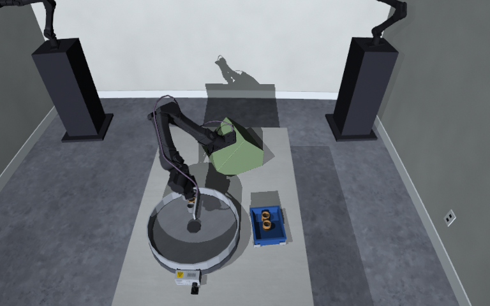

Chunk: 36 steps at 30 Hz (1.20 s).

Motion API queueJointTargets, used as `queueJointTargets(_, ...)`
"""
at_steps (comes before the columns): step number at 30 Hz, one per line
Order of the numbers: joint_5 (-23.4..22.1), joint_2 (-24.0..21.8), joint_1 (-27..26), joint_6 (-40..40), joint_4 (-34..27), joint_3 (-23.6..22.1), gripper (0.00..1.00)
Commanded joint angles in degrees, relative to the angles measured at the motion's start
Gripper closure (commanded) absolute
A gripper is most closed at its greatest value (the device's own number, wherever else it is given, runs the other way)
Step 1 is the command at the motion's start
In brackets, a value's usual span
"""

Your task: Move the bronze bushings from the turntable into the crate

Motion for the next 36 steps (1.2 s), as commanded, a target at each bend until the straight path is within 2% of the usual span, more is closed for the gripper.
queueJointTargets(1, -1.2, 0.2, -0.1, -2.1, 4.2, -1.6, 0.85)
queueJointTargets(4, -1.3, -0.9, 0.8, -2.2, 4.3, -1.6, 0.85)
queueJointTargets(5, -1.3, -1.6, 0.8, -2.3, 4.3, 0.6, 0.85)
queueJointTargets(36, -1.3, -1.5, 0.7, -2.1, 4.5, 0.6, 0.85)
